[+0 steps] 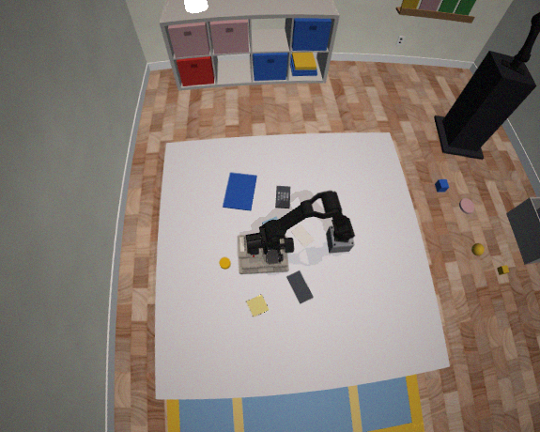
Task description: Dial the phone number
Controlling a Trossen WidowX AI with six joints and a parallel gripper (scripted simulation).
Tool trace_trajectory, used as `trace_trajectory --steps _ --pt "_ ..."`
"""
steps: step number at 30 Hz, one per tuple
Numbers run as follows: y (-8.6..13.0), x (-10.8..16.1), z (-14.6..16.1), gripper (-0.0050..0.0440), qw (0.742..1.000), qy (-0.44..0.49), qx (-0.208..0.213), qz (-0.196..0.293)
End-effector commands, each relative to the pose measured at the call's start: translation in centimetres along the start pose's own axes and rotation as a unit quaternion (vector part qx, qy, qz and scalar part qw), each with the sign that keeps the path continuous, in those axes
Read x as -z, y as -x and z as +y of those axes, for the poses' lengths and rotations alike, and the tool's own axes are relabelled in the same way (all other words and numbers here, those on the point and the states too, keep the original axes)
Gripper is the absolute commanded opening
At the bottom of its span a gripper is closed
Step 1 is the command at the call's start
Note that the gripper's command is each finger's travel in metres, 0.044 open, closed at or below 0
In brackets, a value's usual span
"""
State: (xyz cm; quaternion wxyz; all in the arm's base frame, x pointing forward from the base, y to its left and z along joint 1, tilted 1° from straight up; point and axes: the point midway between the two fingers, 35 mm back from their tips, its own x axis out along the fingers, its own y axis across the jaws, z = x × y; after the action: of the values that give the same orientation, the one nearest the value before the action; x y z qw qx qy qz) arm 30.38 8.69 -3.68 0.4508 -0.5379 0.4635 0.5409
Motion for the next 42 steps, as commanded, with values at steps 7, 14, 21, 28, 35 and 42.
trace_trajectory --steps 7,14,21,28,35,42 --pt "0.1 0.0 0.1 -0.0050 1.000 -0.002 -0.003 -0.001" --pt "2.8 0.0 0.1 -0.0050 1.000 -0.002 -0.003 -0.001" --pt "2.9 0.0 0.1 -0.0050 1.000 -0.001 -0.003 0.000" --pt "1.8 0.0 0.1 -0.0050 1.000 -0.002 -0.003 -0.001" --pt "1.7 0.0 0.1 -0.0050 1.000 -0.002 -0.003 -0.001" --pt "0.7 0.0 0.1 -0.0050 1.000 -0.002 -0.003 -0.001"
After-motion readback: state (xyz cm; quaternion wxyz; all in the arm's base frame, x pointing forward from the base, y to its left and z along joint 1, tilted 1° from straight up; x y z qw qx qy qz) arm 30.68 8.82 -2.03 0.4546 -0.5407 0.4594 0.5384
